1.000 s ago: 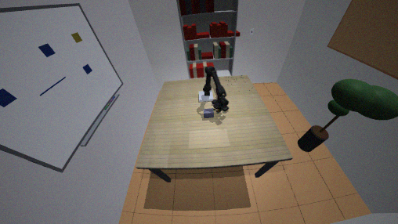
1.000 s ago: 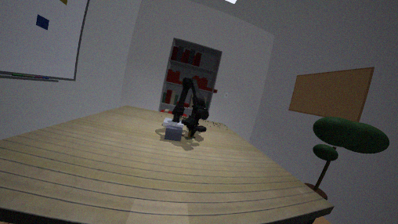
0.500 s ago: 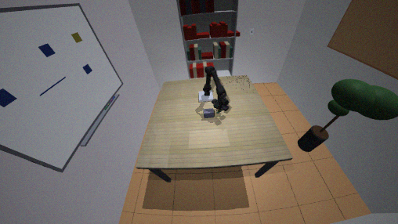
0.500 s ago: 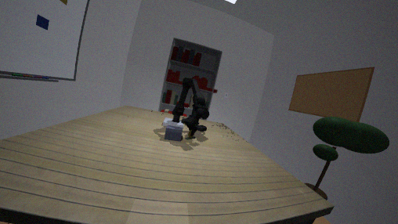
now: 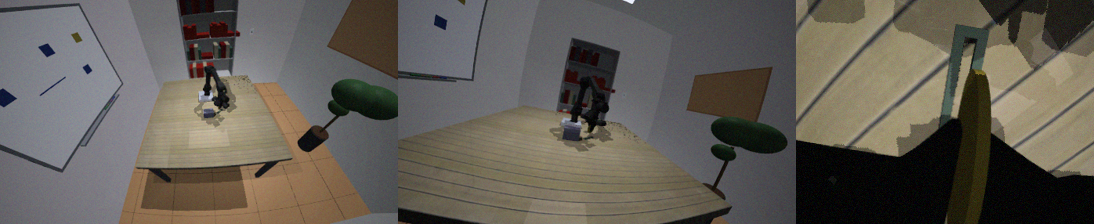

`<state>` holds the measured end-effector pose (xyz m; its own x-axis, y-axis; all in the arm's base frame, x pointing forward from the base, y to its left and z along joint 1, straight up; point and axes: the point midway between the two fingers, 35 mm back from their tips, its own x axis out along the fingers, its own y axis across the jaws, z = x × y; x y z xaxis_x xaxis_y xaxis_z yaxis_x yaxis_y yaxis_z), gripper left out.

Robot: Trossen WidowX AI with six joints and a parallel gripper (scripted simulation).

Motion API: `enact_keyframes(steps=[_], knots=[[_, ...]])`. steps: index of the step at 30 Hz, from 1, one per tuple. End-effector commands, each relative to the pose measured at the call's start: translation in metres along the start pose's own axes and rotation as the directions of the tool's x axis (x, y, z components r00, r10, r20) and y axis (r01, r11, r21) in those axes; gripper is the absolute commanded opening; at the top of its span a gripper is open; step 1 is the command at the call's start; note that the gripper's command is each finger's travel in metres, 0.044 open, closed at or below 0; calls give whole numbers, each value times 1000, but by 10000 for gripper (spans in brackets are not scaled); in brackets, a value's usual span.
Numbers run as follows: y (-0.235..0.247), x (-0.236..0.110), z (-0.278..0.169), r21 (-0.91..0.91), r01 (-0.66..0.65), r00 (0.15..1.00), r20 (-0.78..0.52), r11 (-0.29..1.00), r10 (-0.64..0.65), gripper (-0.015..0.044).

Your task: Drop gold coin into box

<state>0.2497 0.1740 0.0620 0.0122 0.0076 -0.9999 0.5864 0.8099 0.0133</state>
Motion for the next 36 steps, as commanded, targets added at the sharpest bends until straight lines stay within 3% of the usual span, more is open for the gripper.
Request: enact_keyframes(steps=[1, 20, 36], knots=[[3, -16, 1, 8, -19, 1000, 4, 1000, 19, 0], [-3, -53, -1, 31, -13, 1000, 1, 999, 13, 0], [-6, -54, -7, 519, -11, 1000, 0, 855, 12, 0]])
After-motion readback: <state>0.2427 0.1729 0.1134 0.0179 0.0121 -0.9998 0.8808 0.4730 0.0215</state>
